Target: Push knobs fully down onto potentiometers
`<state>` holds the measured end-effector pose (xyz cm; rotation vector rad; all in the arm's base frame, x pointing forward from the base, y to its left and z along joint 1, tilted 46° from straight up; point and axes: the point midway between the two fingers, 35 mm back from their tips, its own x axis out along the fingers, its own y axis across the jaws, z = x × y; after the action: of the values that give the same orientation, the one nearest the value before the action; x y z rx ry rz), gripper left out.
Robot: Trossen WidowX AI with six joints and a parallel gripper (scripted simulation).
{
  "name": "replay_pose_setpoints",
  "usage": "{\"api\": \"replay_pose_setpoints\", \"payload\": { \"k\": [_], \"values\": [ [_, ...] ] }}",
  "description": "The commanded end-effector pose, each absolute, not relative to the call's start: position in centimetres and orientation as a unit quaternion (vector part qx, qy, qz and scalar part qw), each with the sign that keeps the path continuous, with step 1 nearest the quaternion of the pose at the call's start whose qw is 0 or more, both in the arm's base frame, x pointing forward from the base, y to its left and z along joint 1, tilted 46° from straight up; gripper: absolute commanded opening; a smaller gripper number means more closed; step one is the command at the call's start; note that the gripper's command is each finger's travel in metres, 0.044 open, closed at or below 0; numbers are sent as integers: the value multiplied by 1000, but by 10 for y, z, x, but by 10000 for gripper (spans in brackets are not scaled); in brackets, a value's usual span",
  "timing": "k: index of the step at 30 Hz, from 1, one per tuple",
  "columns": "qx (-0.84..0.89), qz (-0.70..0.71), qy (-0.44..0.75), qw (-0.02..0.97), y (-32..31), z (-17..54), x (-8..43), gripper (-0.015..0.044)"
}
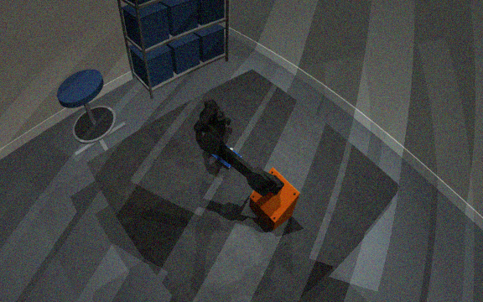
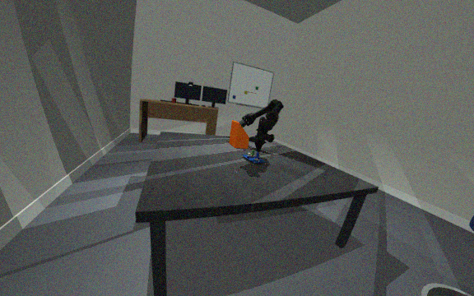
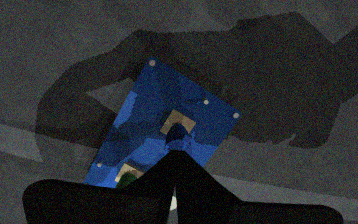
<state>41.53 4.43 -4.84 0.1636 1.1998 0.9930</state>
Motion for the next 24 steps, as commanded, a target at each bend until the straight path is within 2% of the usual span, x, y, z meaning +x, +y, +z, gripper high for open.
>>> {"api": "replay_pose_setpoints", "payload": {
  "k": [1, 24],
  "values": [
    [77, 446, 539, 710, 44, -48, 416, 0],
    [77, 447, 539, 710, 48, -52, 416, 0]
  ]
}}
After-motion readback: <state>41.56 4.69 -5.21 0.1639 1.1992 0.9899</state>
